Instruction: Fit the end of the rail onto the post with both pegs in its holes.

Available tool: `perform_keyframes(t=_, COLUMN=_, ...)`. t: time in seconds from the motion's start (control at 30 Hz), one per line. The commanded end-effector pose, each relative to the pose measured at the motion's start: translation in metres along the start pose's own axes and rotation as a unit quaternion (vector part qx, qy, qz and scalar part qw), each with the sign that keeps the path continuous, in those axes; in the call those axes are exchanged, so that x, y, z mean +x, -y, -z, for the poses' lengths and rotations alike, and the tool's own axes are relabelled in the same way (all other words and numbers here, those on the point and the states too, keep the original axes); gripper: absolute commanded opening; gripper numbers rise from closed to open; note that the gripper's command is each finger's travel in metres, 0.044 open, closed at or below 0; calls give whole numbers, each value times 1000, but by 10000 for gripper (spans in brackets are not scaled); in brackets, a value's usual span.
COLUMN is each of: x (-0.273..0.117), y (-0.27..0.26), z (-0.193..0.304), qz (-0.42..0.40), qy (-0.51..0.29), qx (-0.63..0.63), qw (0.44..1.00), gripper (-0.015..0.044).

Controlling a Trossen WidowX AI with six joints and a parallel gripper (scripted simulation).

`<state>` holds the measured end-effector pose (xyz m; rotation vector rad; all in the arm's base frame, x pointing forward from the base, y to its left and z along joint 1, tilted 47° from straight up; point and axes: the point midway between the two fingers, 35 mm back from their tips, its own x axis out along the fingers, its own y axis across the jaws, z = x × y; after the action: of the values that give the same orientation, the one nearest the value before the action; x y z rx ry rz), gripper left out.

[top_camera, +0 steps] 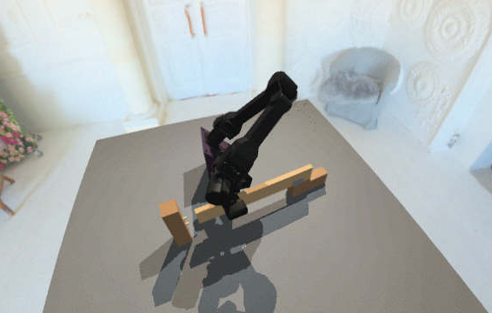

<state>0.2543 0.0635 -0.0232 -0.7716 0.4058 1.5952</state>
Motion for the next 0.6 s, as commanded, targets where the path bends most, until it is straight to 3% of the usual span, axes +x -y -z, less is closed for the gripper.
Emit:
perform_keyframes(t=0.0, x=-2, y=0, z=1, qz=2, qy=-1, qx=0, qw=1000, gripper=0)
perform_keyframes(t=0.57, x=0, y=0, z=5, qz=3, qy=-1, qx=0, qw=1000, gripper=0)
